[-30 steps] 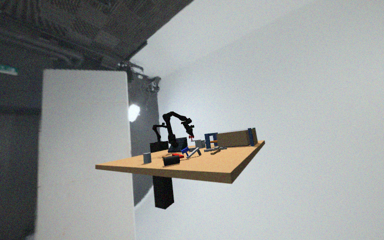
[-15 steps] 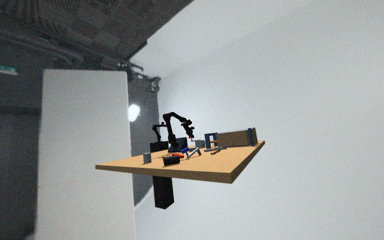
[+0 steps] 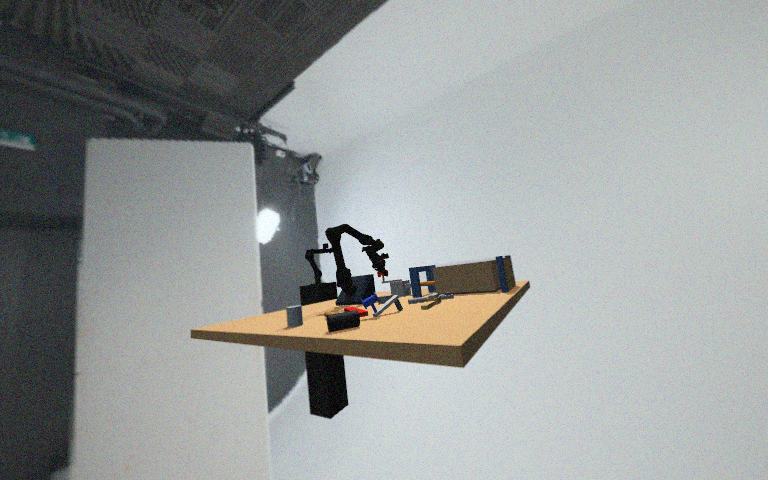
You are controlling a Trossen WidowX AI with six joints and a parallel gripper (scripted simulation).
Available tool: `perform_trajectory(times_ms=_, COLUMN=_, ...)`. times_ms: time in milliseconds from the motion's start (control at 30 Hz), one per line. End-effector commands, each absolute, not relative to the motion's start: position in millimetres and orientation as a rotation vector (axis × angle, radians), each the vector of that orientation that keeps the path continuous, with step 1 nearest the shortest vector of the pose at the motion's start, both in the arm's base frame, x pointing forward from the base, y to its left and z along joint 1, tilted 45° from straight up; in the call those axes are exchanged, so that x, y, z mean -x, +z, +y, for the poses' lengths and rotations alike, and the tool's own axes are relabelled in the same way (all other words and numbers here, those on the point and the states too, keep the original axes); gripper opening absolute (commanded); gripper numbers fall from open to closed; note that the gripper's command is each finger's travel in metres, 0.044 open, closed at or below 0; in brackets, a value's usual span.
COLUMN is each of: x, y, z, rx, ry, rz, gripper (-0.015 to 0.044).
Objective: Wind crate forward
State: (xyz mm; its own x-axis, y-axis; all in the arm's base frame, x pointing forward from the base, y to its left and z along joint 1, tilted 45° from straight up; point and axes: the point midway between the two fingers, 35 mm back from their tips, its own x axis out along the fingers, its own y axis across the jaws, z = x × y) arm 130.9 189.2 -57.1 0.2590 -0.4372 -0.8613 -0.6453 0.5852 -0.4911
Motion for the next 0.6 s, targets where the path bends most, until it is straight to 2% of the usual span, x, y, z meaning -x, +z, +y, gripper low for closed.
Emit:
perform_trajectory(times_ms=0, x=-130.6, y=-57.2, z=189.5, rx=1.015, ry=0.182, rz=1.370, gripper=0.0216)
perform_trajectory(times_ms=67, x=-130.6, y=-57.2, z=189.5, rx=1.015, ry=0.182, rz=1.370, gripper=0.0202)
perform_trajectory(times_ms=333, x=-130.6, y=-57.2, z=189.5, rx=1.015, ry=0.182, rz=1.370, gripper=0.0000)
perform_trajectory(times_ms=567, x=-130.6, y=-57.2, z=189.5, rx=1.015, ry=0.182, rz=1.370, gripper=0.0000)
